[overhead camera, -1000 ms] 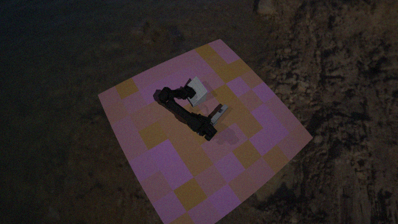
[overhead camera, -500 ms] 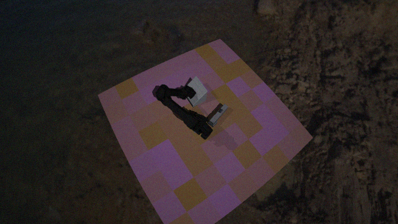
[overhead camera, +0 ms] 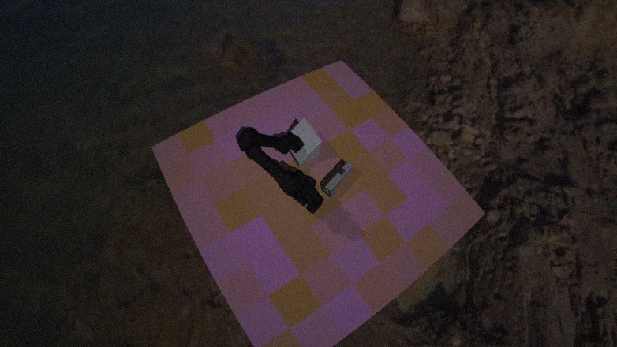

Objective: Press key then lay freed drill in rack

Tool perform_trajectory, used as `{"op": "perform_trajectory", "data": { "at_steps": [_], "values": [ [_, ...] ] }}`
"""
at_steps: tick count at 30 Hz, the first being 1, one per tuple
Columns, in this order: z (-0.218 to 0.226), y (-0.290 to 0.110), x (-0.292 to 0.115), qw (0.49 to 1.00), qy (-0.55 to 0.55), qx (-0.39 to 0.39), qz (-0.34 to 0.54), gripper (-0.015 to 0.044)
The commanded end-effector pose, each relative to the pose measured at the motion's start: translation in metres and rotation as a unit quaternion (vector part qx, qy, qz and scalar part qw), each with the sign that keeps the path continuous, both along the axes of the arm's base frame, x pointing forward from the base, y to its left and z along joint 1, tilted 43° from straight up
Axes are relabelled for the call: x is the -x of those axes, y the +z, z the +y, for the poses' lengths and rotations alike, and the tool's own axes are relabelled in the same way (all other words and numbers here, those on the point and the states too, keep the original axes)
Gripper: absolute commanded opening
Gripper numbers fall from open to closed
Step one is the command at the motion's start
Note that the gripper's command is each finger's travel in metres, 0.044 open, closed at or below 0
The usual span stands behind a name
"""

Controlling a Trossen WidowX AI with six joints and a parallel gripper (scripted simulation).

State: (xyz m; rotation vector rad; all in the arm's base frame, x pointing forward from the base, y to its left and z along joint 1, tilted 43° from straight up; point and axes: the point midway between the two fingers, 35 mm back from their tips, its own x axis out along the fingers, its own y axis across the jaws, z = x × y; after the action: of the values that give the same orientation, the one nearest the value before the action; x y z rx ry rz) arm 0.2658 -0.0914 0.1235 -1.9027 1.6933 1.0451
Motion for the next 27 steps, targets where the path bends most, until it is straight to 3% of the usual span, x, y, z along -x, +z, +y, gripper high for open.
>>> {"op": "perform_trajectory", "data": {
  "at_steps": [1, 27],
  "values": [
    [-0.002, 0.0, 0.007, 1.0, 0.001, 0.001, 0.002, 0.0],
    [-0.024, -0.018, 0.019, 1.0, 0.001, 0.002, 0.002, 0.0]
  ]
}}
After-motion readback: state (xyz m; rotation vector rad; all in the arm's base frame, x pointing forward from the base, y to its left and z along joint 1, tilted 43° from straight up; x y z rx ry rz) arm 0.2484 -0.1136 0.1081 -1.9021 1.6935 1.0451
